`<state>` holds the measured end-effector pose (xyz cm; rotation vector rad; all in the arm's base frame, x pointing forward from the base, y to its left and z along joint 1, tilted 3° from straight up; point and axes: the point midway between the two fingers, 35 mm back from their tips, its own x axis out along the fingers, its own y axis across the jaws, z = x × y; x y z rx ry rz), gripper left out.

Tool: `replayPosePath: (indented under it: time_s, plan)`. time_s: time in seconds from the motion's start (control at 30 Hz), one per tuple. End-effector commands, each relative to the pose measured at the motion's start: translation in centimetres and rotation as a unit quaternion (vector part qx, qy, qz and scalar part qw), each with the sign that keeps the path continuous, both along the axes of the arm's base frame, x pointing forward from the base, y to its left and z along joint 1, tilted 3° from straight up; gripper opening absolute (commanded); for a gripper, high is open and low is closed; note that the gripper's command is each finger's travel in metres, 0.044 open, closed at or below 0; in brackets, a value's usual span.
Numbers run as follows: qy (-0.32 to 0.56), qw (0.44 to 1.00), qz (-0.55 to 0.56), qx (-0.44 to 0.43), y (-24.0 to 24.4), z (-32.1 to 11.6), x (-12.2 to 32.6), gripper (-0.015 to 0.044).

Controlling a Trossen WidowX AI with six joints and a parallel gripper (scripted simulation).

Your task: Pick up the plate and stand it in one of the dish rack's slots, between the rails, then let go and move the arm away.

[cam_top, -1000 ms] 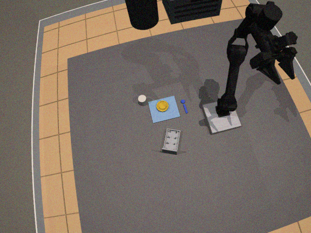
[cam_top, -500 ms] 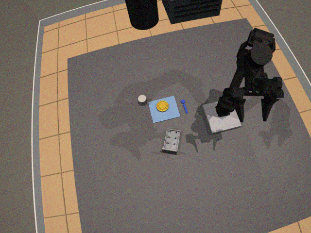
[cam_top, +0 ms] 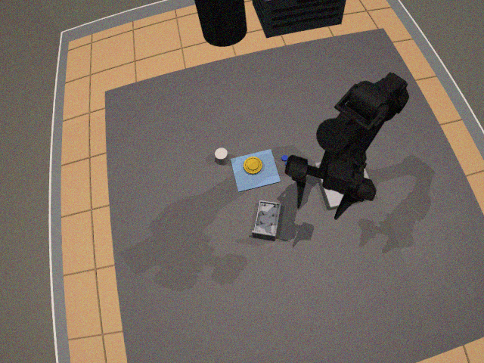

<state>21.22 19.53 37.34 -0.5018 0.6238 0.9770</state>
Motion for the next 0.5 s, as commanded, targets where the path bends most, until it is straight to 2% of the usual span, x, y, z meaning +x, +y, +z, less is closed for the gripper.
replayPosePath:
  time_s: [0.0,0.47]
  plan:
    - [0.026,0.998,-0.054,-0.028,-1.4,-2.6,3.3,0.0400]
    - [0.136,0.954,-0.240,-0.115,-10.8,-13.0,12.0,0.0400]
